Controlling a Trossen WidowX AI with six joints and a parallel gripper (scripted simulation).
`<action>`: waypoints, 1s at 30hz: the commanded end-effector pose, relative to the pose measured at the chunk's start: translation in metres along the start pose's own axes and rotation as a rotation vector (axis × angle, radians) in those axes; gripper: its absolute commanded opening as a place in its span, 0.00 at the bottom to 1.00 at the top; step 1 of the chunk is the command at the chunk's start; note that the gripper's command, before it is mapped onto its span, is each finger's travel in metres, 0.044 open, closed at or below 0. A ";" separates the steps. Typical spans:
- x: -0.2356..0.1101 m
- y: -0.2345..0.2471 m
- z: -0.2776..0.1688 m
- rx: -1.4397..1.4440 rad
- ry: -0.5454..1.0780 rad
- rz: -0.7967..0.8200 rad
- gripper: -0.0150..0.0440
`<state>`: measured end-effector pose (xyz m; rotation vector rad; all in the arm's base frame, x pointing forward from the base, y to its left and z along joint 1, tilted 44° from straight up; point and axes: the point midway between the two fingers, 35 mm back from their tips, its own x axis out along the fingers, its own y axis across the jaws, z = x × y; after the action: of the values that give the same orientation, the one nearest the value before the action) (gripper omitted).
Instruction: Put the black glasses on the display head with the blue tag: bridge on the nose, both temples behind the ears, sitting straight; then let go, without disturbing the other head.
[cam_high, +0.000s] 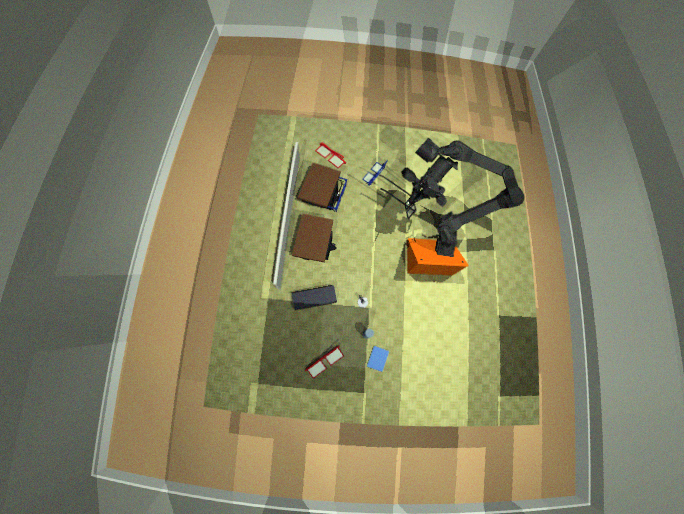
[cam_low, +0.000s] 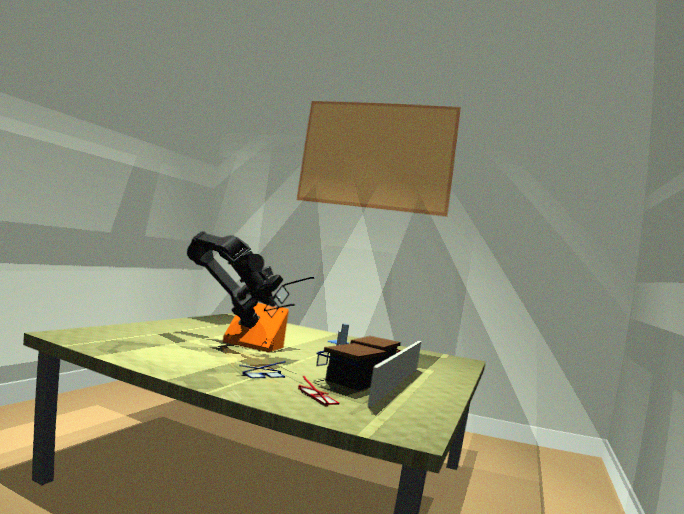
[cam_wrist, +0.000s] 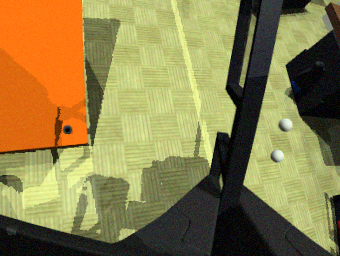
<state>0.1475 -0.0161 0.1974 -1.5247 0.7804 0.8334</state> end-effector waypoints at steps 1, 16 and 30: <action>-0.006 0.006 0.001 -0.092 0.003 -0.051 0.25; -0.029 0.022 0.009 -0.462 0.117 -0.242 0.25; -0.041 0.030 0.016 -0.701 0.253 -0.326 0.27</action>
<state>0.0992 -0.0018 0.2154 -2.3463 0.3988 0.7043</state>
